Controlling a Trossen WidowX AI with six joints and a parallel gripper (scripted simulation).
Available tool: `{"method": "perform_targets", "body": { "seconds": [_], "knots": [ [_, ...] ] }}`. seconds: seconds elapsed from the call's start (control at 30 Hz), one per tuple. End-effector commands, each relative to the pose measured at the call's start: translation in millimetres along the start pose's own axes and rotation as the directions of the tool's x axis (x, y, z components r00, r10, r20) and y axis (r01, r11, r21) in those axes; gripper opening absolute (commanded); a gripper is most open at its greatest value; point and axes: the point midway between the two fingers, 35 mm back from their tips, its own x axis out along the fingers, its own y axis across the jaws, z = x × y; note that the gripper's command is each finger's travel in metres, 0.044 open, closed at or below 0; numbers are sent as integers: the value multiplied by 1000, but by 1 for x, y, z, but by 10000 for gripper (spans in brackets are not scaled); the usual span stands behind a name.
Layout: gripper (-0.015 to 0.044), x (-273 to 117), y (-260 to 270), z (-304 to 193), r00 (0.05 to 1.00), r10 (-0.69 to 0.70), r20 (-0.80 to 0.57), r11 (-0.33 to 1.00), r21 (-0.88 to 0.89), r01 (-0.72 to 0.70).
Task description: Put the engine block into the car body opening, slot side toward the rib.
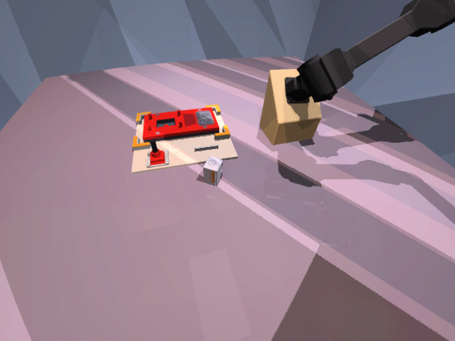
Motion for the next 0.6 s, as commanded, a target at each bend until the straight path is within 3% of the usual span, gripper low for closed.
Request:
{"method": "perform_targets", "body": {
  "seconds": [0.0, 0.57],
  "knots": [
    [440, -12, 28, 18, 996, 79, 48, 995, 51, -82],
    [440, -84, 130, 77, 898, 389, 203, 884, 191, -426]
  ]
}}
